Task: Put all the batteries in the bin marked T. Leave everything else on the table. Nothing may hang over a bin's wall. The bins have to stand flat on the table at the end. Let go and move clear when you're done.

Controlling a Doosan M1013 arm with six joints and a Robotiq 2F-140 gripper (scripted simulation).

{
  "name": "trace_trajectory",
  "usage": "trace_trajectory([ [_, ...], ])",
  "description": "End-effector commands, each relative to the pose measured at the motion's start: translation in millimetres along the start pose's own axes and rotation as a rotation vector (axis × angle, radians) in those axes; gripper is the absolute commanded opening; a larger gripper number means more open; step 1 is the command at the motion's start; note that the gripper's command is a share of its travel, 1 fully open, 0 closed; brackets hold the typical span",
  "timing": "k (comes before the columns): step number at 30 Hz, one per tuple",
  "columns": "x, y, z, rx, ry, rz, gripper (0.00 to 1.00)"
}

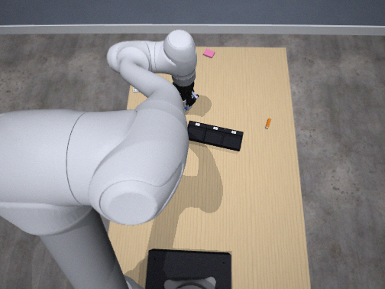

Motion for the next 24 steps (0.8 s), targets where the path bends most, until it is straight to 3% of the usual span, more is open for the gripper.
trace_trajectory([
  [1,-0.3,-12.2,-0.3,-0.001,0.000,0.001,0.15],
  [6,-0.3,-28.8,-0.3,-0.001,0.000,0.001,0.15],
  [24,3.9,-21.4,4.0,-0.001,0.000,0.001,0.15],
])
Point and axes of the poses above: the point where the finger pads meet when closed, its own y axis out along the fingers, its own z axis across the jaws, x = y × z, the point moved 8 cm from there along -y, back along the fingers, and after that the axes turned 12 degrees about -y, right-handed, at the moved point
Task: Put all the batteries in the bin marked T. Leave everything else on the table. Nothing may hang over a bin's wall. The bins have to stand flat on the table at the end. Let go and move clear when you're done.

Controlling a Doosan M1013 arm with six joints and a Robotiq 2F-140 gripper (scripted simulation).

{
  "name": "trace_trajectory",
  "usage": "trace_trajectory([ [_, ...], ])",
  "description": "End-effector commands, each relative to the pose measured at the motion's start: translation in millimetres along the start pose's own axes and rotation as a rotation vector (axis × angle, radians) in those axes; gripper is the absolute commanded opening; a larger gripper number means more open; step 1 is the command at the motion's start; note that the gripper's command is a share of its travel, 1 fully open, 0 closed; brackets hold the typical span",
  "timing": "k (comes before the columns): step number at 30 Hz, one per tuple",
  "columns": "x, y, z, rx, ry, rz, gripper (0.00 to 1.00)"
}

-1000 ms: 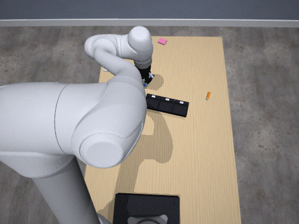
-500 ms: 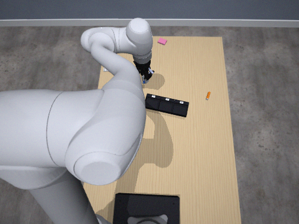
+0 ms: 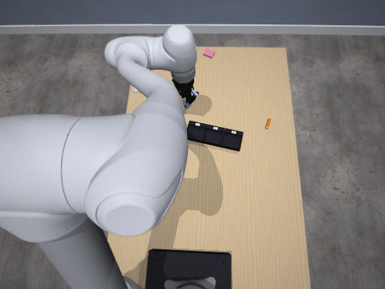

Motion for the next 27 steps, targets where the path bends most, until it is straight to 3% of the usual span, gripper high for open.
trace_trajectory([
  [1,8.0,-0.3,8.0,-0.001,0.000,0.001,0.15],
  [10,34.5,-0.2,34.5,-0.001,0.000,0.001,0.15],
  [27,90.9,0.0,91.4,-0.005,0.626,-0.004,0.15],
])
Point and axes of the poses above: the point where the finger pads meet when closed, its own y axis out along the fingers, its own z axis across the jaws, x = y × z, the point moved 8 cm from there along -y, back along the fingers, and after that the axes turned 12 degrees about -y, right-handed, at the moved point
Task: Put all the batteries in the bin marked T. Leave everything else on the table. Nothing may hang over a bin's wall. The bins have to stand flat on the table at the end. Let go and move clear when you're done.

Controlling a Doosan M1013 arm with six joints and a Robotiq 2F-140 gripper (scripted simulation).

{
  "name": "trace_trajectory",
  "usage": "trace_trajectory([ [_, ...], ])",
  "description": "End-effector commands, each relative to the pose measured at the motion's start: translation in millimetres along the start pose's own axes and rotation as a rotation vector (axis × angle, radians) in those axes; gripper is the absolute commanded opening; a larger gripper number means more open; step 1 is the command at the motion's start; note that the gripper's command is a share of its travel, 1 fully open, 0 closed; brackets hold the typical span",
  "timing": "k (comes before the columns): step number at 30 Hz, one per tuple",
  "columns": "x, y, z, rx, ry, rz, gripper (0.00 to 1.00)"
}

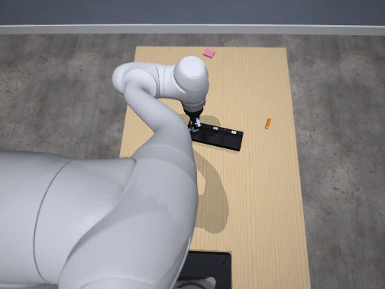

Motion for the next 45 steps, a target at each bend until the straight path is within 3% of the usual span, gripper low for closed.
trace_trajectory([
  [1,3.1,-1.1,9.2,0.000,0.157,0.008,0.15],
  [14,3.4,-1.1,9.2,-0.001,0.587,0.013,0.15],
  [31,3.6,-1.1,9.0,-0.001,0.595,0.014,0.15],
  [45,3.2,22.8,9.1,-0.001,0.595,0.014,0.15],
])
Point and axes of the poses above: the point where the finger pads meet when closed, its own y axis out along the fingers, its own z axis across the jaws, x = y × z, the point moved 8 cm from there along -y, back along the fingers, and after that the axes turned 12 degrees about -y, right-handed, at the moved point
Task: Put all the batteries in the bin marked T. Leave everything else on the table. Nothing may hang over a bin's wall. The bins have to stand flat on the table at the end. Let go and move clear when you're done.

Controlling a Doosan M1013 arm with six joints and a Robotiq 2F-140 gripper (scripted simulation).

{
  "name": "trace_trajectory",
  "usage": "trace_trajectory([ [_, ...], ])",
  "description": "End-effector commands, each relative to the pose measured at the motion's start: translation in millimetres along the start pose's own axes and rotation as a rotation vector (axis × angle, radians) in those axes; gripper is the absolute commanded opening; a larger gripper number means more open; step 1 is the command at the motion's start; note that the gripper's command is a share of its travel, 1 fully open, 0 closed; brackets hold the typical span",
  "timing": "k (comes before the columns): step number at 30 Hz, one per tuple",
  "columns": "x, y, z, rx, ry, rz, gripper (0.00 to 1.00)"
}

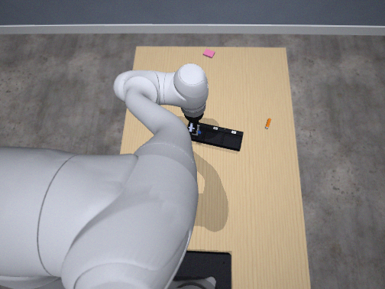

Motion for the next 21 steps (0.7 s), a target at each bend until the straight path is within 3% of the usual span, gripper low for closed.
trace_trajectory([
  [1,0.1,3.9,-0.5,-0.001,0.000,0.000,0.15],
  [7,0.1,15.3,-0.5,-0.001,0.000,0.000,0.15],
  [20,0.1,15.3,-0.6,-0.001,0.000,0.000,0.15],
  [21,0.1,15.3,-0.5,-0.001,0.000,0.000,0.26],
])
Point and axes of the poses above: the point where the finger pads meet when closed, its own y axis out along the fingers, its own z axis across the jaws, x = y × z, the point moved 8 cm from there along -y, back along the fingers, and after that the axes turned 12 degrees about -y, right-handed, at the moved point
